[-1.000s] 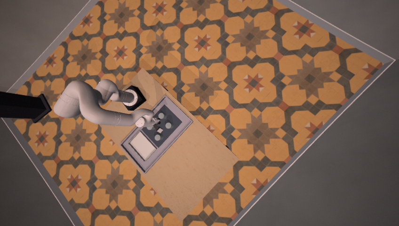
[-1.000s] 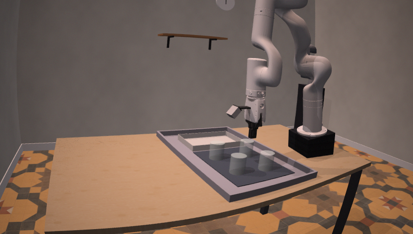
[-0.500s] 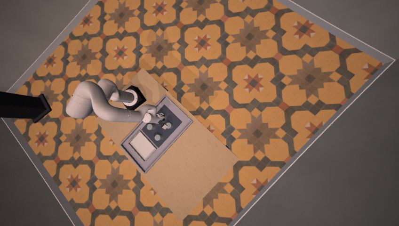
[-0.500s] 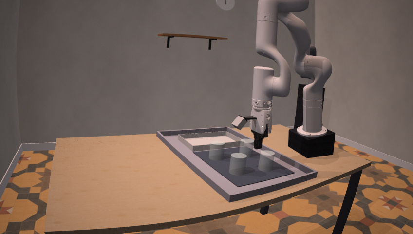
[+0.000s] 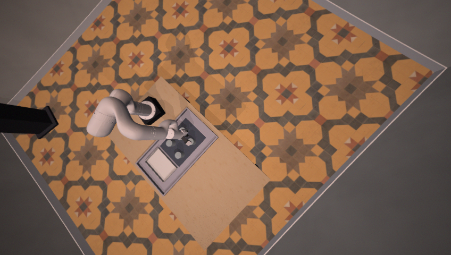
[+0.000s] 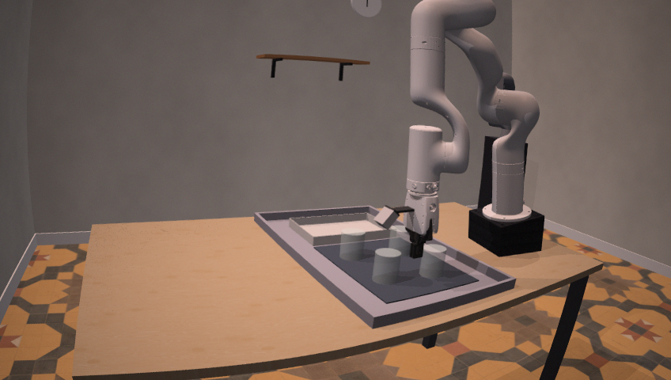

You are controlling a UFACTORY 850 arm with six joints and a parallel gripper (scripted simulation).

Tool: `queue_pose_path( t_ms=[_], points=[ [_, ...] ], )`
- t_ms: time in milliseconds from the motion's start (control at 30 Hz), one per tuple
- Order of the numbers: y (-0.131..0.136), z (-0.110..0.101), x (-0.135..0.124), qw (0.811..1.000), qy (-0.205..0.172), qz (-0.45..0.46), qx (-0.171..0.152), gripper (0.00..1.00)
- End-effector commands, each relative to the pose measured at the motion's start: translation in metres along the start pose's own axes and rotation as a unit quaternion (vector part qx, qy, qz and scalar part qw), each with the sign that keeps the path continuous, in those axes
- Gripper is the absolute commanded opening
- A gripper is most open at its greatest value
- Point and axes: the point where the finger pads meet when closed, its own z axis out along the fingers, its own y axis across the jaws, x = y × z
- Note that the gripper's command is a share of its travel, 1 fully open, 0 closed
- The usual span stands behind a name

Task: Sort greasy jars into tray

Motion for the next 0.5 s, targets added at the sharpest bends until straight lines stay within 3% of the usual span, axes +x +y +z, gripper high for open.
queue_pose_path(
  t_ms=[0,467],
  points=[
    [-0.0002,-0.0002,0.0006,1.0,0.011,0.0,-0.007,0.0],
    [-0.0002,-0.0001,-0.001,1.0,0.011,0.0,-0.007,0.0]
  ],
)
